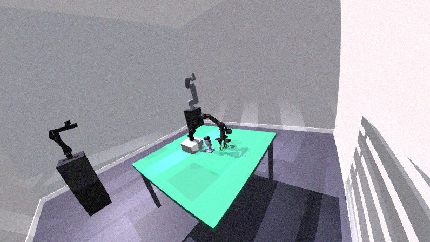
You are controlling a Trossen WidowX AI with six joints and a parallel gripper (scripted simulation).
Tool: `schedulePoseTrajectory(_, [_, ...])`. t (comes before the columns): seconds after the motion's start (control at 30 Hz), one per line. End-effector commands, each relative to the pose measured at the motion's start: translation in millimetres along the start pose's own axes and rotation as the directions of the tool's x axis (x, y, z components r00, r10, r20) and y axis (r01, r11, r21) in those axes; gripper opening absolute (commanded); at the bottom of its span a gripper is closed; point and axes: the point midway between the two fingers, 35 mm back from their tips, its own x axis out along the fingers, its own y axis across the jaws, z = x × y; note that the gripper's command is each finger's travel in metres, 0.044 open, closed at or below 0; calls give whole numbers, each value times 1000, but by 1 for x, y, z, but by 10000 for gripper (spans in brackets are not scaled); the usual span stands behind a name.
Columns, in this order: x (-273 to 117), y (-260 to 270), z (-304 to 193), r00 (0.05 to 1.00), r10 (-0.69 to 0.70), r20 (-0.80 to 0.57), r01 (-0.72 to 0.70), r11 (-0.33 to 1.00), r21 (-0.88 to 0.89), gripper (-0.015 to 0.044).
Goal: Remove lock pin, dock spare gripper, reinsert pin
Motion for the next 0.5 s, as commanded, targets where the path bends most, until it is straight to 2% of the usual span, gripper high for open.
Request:
schedulePoseTrajectory(0.0, [2,0,1,1000,2,4,-2,1000,-5,154])
schedulePoseTrajectory(0.2, [2,0,1,1000,2,4,-2,1000,-5,0])
schedulePoseTrajectory(0.47, [1,0,1,1000,2,4,-2,1000,-5,0])
